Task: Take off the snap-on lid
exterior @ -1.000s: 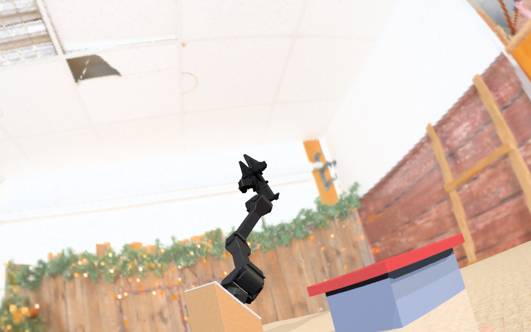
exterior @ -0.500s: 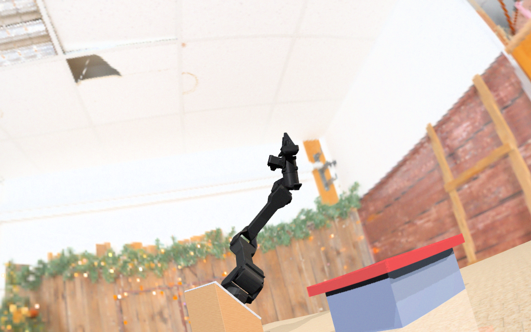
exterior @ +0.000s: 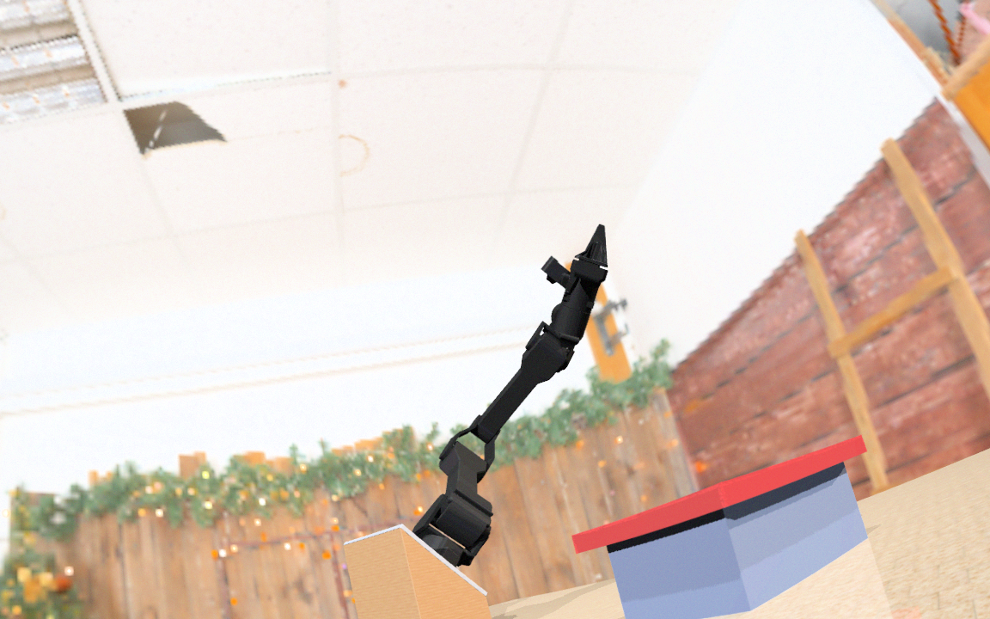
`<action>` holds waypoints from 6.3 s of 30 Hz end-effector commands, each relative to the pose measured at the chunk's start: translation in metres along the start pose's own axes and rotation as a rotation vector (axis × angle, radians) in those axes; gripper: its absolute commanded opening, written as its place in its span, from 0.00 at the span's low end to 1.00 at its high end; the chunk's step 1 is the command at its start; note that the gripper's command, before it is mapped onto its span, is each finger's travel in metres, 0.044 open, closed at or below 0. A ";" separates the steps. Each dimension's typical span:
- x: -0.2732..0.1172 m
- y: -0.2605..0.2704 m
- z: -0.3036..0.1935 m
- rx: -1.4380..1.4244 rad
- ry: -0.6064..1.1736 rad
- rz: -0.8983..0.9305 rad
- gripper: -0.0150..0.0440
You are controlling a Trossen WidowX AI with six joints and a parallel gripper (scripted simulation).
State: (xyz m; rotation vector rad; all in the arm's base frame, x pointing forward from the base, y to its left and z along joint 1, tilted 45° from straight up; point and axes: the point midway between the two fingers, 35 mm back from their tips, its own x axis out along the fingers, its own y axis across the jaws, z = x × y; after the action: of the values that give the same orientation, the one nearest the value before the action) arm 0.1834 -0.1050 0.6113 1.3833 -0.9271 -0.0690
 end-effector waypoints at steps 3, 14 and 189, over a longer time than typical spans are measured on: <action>0.004 -0.102 -0.032 0.010 0.174 -0.249 0.65; -0.042 -0.256 -0.056 0.154 0.367 -0.707 0.65; -0.244 -0.486 -0.129 0.671 0.402 -1.496 0.25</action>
State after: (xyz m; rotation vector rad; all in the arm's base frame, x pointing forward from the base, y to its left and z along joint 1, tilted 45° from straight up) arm 0.3251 0.0150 0.0819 2.3331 0.6468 -0.6182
